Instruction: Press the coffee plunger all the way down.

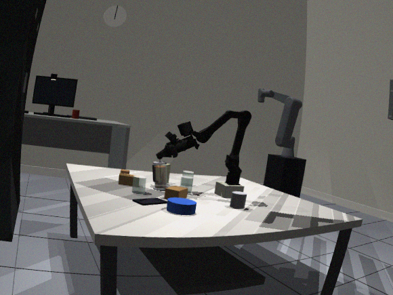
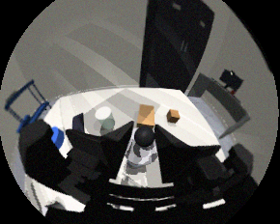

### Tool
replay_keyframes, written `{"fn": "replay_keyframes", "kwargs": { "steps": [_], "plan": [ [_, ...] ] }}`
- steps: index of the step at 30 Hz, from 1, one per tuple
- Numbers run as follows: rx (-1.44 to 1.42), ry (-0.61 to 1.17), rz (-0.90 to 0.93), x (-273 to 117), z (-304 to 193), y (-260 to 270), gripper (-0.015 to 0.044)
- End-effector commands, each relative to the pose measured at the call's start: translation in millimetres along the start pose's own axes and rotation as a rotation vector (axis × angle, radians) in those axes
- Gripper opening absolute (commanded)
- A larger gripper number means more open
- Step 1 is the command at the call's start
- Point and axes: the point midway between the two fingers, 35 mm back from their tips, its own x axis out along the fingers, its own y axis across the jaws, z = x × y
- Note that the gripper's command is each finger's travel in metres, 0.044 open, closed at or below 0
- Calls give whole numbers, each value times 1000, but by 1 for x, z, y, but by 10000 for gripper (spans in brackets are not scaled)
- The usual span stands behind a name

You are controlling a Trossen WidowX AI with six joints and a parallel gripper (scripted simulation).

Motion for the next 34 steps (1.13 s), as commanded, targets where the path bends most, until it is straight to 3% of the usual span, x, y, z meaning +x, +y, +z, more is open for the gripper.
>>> {"fn": "replay_keyframes", "kwargs": {
  "steps": [1,9,15,22,34],
  "plan": [
    [0,2,0,0,0,0,250],
    [0,2,0,0,0,0,440],
    [2,5,0,-13,12,0,440],
    [5,20,0,-72,48,-1,440],
    [5,20,0,-72,46,-1,440]
  ]
}}
